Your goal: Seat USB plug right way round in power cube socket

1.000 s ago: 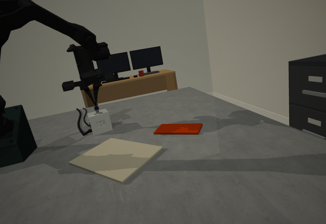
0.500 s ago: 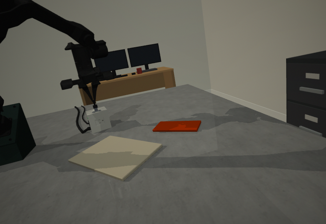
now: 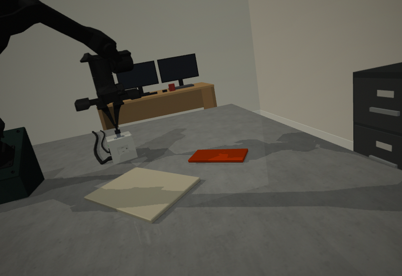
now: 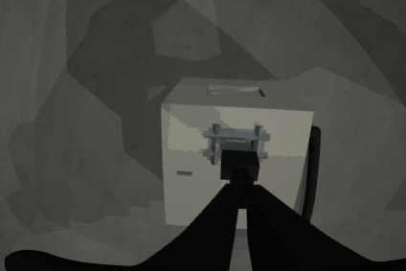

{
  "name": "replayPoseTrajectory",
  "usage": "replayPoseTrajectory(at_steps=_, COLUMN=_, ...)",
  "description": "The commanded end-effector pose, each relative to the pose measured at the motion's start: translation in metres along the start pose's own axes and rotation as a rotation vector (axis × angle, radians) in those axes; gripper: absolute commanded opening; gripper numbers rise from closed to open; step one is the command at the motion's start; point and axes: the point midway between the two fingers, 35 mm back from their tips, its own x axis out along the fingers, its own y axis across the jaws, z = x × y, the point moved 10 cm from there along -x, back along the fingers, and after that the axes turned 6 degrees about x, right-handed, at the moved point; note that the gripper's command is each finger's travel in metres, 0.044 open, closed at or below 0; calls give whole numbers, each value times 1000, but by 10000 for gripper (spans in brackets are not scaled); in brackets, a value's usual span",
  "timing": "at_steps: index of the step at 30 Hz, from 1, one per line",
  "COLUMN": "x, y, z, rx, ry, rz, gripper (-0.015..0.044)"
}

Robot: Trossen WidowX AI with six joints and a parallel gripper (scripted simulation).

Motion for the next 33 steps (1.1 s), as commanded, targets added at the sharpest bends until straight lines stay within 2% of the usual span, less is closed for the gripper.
replayPoseTrajectory(at_steps=1, x=1, y=0, z=0, rx=-4, ry=0, rz=2, gripper=0)
replayPoseTrajectory(at_steps=33, x=5, y=0, z=0, rx=-4, ry=0, rz=2, gripper=0)
